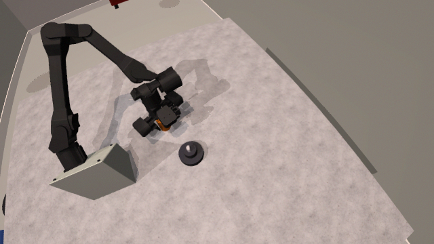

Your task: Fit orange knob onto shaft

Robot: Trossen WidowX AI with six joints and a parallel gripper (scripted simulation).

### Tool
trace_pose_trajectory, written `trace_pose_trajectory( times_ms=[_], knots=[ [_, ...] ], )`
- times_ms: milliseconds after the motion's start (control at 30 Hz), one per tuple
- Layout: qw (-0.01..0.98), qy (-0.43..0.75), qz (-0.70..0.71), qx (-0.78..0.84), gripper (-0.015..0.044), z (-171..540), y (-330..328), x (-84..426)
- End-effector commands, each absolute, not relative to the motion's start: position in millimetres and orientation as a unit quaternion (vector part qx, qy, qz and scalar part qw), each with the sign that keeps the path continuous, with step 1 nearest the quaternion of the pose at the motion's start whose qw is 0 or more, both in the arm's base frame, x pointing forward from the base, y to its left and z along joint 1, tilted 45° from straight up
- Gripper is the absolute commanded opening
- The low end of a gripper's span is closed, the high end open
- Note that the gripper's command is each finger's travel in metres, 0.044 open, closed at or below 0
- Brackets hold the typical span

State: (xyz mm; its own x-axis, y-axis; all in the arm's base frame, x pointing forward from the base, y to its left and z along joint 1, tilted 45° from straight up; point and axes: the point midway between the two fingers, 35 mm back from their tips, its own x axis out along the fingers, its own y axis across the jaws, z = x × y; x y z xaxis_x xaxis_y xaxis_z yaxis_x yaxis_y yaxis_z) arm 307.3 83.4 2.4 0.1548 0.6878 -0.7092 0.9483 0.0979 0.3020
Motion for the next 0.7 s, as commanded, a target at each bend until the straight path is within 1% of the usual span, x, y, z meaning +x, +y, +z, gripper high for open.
trace_pose_trajectory(
  times_ms=[0,67,233,267,533,667],
  knots=[
    [0.393,0.629,-0.166,0.650,0.0240,3,83,307],
    [0.393,0.628,-0.167,0.650,0.0292,9,76,307],
    [0.394,0.627,-0.168,0.651,0.0424,58,29,296],
    [0.394,0.627,-0.168,0.651,0.0440,60,27,295],
    [0.394,0.627,-0.168,0.651,0.0440,59,26,295],
    [0.394,0.627,-0.168,0.651,0.0440,49,35,297]
  ],
)
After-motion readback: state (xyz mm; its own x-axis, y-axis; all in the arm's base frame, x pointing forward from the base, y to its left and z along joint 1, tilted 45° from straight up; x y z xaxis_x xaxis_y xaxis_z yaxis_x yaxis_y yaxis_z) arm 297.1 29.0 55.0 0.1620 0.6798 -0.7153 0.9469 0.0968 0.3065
